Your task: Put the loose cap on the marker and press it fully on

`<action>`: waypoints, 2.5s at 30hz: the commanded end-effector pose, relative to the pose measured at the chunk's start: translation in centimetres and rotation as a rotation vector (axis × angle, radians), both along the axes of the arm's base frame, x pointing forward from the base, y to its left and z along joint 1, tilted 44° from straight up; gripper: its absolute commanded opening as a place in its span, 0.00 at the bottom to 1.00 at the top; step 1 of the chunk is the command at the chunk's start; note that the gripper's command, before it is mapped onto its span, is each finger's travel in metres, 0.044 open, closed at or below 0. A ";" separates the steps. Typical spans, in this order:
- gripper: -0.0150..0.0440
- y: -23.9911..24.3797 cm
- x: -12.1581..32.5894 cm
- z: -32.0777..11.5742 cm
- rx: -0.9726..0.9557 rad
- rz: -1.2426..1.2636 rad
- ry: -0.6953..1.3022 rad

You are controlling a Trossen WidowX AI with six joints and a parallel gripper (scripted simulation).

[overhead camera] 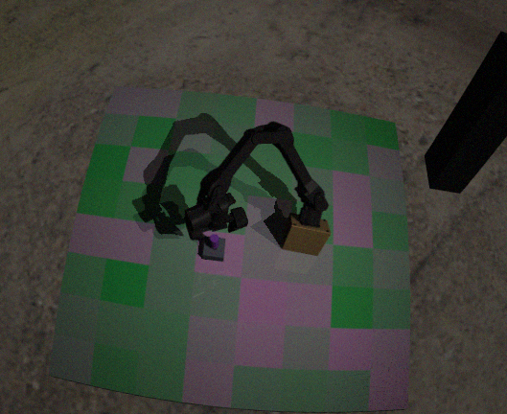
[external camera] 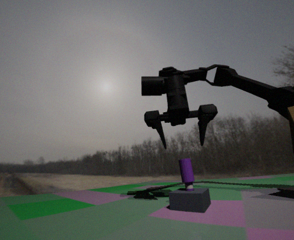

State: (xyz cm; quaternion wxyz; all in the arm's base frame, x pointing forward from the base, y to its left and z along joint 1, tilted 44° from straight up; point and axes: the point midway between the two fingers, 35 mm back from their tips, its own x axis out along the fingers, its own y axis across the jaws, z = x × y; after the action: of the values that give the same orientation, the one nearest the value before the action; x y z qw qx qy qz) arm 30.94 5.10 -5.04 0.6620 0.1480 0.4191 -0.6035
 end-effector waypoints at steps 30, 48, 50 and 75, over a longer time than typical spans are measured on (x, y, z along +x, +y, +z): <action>0.25 -0.3 0.3 0.0 0.094 0.850 0.782; 0.25 -2.2 0.1 -2.0 0.093 0.849 0.783; 0.25 -2.4 0.1 -2.3 0.093 0.849 0.783; 0.34 3.8 1.0 4.2 0.097 0.853 0.770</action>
State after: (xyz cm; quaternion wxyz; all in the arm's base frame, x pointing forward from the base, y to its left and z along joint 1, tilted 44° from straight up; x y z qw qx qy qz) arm 32.05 8.95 -0.93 0.6439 -0.2377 0.6757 -0.2688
